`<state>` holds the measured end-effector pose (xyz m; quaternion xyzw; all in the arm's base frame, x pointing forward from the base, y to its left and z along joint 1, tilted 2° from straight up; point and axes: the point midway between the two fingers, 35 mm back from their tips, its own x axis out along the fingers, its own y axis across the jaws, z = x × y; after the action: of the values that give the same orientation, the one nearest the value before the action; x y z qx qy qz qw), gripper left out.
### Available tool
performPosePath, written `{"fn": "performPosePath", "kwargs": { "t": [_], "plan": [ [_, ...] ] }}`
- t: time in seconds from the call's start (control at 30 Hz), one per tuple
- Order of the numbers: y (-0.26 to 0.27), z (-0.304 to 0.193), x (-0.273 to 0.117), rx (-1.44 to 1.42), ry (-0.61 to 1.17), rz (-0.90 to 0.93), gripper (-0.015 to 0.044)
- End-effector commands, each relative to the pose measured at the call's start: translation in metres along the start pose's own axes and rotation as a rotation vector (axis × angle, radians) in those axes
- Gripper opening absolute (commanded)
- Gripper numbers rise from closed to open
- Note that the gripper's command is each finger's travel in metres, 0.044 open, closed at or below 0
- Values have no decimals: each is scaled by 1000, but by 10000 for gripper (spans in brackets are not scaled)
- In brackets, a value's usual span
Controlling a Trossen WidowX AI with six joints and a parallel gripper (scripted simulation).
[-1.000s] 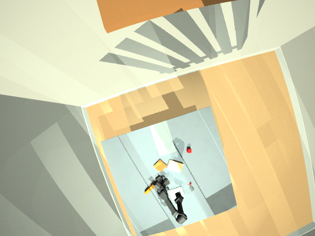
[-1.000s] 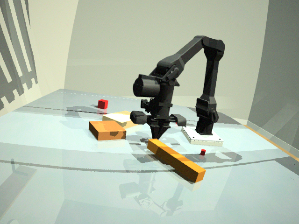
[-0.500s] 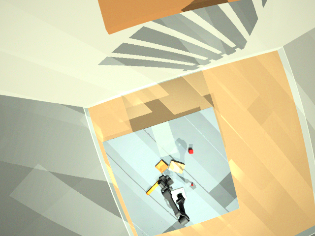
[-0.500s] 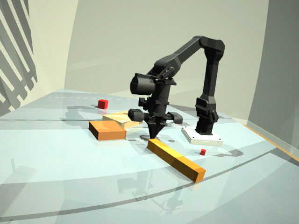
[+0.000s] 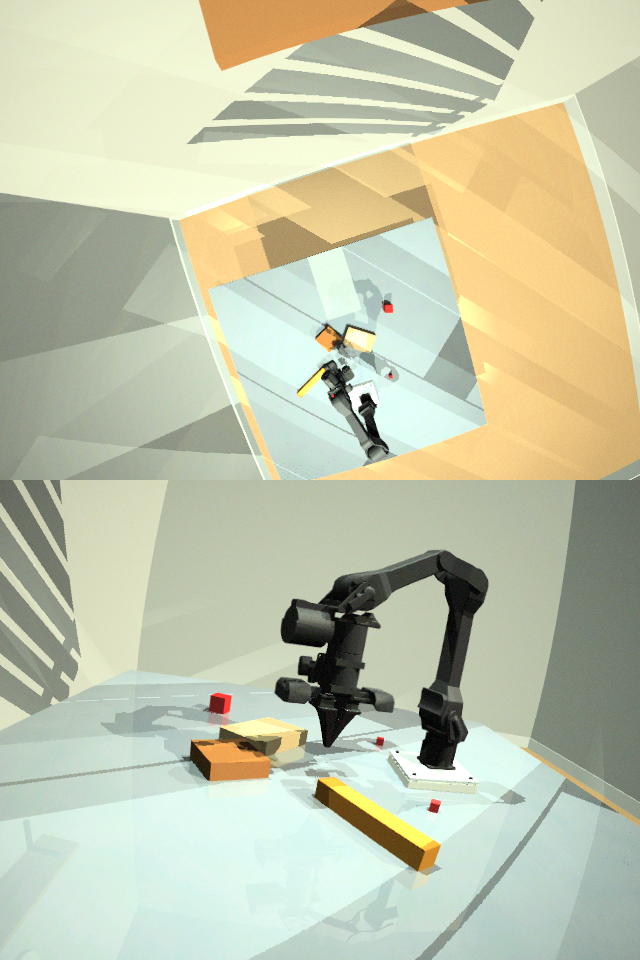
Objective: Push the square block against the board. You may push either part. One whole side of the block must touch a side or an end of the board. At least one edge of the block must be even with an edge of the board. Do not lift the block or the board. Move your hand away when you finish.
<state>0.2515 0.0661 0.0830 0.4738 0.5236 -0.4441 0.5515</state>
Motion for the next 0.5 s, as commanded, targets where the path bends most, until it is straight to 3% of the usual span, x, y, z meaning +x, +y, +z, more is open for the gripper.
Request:
{"fn": "performPosePath", "kwargs": {
  "t": [0.0, 0.47],
  "plan": [
    [25, 9, -5, -25, 1, 9, 0],
    [146, 99, -8, -199, -3, 6, 0]
  ]
}}
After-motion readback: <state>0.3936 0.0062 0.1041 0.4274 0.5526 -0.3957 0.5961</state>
